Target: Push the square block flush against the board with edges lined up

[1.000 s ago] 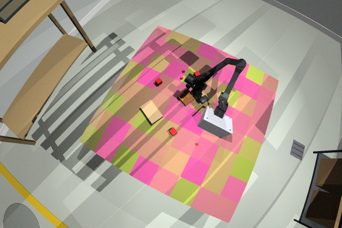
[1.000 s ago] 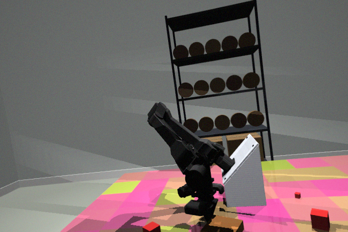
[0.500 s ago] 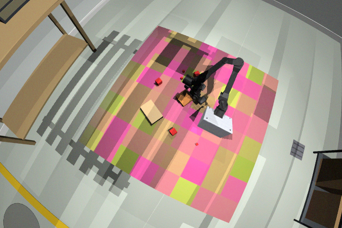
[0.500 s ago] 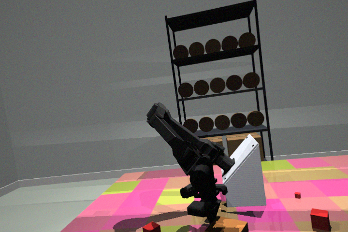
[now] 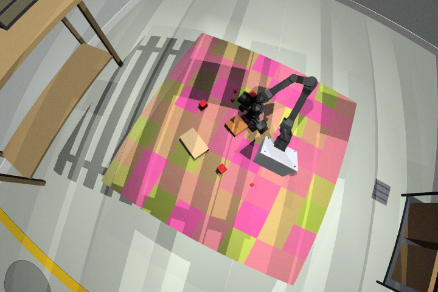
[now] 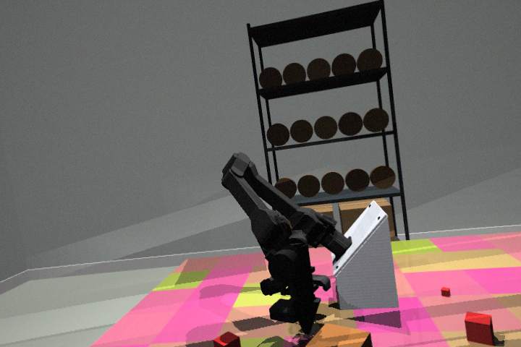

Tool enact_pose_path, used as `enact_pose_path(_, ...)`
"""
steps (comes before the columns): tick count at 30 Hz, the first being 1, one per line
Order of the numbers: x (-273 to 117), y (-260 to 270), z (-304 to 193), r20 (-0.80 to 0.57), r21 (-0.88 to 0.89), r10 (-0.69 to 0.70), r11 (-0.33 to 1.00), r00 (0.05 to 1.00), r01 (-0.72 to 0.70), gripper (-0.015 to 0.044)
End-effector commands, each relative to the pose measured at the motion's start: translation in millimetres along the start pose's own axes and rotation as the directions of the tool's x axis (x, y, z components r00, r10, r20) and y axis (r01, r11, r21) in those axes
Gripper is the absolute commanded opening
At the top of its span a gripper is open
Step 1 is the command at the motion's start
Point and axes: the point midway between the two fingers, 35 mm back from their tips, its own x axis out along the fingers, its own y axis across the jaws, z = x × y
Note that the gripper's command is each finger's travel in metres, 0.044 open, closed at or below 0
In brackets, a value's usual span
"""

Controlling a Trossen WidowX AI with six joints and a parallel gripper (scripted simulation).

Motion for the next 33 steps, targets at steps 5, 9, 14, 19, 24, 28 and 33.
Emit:
enact_pose_path(5, 0.4, -3.0, 11.9, -0.001, -0.009, -0.004, 1.0, 1.0, 0.004, 0.0)
enact_pose_path(9, 0.4, -3.7, 18.4, 0.001, -0.01, -0.003, 1.0, 1.0, 0.003, 0.0)
enact_pose_path(14, -15.2, 0.1, 16.4, 0.0, -0.002, -0.001, 1.0, 1.0, 0.001, 0.0)
enact_pose_path(19, -54.8, -0.7, 17.9, 0.0, -0.009, -0.003, 1.0, 1.0, 0.003, 0.0)
enact_pose_path(24, -50.7, 0.6, 14.0, -0.009, -0.034, 0.002, 0.999, 1.0, -0.002, 0.0)
enact_pose_path(28, -51.1, -1.0, 3.4, -0.015, -0.164, 0.0, 0.986, 1.0, -0.002, 0.0)
enact_pose_path(33, -51.7, -3.8, -10.1, -0.021, -0.329, -0.003, 0.944, 1.0, -0.004, 0.0)
